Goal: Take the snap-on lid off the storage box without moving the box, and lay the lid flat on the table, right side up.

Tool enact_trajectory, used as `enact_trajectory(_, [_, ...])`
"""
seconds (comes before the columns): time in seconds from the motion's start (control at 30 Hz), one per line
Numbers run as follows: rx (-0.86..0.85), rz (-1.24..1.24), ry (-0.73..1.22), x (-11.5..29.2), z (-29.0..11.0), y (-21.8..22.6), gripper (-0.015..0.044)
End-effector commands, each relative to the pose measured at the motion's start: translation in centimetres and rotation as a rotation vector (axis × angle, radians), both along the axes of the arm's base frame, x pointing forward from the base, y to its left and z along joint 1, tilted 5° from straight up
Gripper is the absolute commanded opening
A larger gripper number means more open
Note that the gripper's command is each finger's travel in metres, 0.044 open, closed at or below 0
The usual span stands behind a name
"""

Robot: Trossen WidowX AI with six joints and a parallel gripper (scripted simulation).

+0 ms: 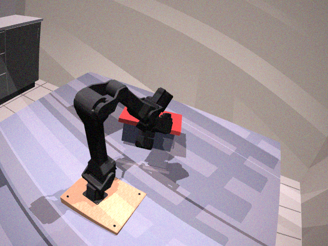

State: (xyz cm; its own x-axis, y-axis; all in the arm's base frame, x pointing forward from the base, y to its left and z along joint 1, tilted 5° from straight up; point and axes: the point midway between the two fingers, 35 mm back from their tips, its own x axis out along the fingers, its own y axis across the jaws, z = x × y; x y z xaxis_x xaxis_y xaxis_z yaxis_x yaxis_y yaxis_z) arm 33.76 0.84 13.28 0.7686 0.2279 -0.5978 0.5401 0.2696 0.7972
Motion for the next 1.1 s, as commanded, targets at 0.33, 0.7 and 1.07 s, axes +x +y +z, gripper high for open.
enact_trajectory(0.33, [0.001,-0.006,-0.001,-0.1,1.1,0.1,0.0000])
enact_trajectory(0.7, [0.001,-0.006,-0.001,0.1,2.6,0.3,0.0000])
enact_trajectory(1.07, [0.001,-0.006,-0.002,0.4,4.1,0.5,0.0000])
